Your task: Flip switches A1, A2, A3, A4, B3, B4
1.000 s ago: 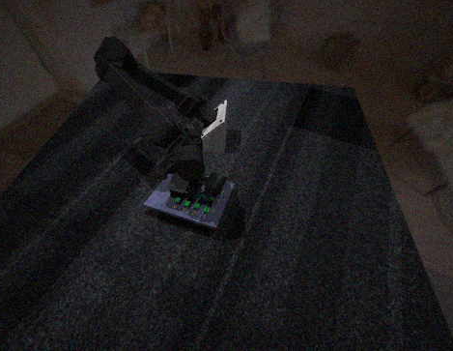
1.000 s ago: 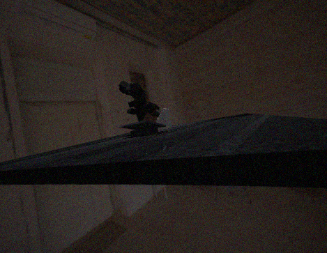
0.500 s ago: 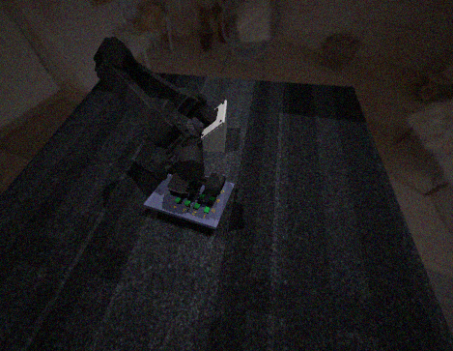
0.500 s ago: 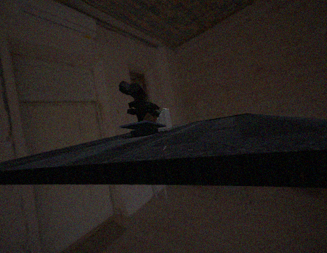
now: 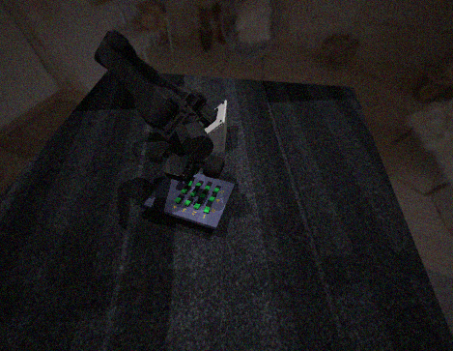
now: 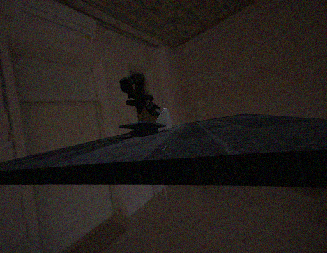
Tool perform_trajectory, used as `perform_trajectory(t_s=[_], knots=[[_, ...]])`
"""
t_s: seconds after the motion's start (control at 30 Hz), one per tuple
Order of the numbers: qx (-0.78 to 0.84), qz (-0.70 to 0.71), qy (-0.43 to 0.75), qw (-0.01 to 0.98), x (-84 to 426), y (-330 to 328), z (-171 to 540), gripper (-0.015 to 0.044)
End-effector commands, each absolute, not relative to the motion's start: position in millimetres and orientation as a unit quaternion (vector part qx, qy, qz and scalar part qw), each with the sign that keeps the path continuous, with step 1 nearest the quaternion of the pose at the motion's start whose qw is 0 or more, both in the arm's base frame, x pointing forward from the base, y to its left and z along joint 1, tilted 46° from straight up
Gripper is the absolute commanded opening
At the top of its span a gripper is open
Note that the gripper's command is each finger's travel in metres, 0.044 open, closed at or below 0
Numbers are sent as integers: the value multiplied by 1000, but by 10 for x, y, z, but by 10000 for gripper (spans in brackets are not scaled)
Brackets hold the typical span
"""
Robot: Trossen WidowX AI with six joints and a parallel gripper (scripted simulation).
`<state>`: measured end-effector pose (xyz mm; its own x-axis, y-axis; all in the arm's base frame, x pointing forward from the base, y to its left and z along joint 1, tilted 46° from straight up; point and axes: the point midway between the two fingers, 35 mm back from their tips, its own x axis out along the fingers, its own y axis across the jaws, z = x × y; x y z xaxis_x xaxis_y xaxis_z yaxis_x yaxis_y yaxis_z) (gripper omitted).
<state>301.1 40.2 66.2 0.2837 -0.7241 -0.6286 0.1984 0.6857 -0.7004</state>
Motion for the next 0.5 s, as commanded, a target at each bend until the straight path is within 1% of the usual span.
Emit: perform_trajectory(t_s=[0.0, 0.17, 0.3, 0.47], knots=[[-248, -307, 512, 763, 3105, 272, 909, 0], [-247, -308, 513, 763, 3115, 253, 891, 0], [-244, -311, 521, 757, 3214, 17, 696, 0], [-244, -311, 521, 757, 3214, 17, 696, 0]])
